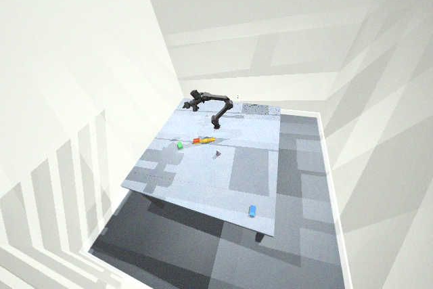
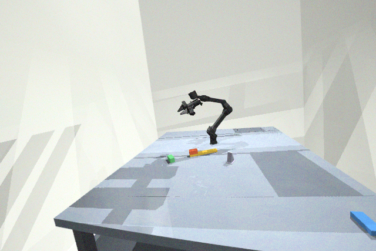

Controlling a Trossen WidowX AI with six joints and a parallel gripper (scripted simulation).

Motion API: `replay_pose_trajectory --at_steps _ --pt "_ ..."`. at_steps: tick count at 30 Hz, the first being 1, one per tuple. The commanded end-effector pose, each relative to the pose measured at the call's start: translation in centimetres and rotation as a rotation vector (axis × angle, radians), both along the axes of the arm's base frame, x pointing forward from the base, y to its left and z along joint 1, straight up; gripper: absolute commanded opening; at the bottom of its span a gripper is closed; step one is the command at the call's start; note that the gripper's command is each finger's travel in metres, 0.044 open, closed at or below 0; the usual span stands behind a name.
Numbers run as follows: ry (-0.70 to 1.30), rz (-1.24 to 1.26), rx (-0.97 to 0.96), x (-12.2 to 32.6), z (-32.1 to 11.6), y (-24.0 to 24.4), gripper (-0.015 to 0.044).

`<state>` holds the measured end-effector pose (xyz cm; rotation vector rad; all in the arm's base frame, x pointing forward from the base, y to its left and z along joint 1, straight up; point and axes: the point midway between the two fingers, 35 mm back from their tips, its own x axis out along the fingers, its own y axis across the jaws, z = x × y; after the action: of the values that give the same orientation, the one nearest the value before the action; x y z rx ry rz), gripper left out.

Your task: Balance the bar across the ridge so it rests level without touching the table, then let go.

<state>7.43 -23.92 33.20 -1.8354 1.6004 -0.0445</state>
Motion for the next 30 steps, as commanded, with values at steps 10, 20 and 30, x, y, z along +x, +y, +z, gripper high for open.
replay_pose_trajectory --at_steps 10,20,30 --pt "0.053 0.184 0.241 5.4 -4.9 0.9 0.0315" --pt "0.126 0.31 0.411 9.0 -8.3 3.1 0.0315" --pt "0.229 0.424 0.57 11.8 -11.5 6.1 0.0315"
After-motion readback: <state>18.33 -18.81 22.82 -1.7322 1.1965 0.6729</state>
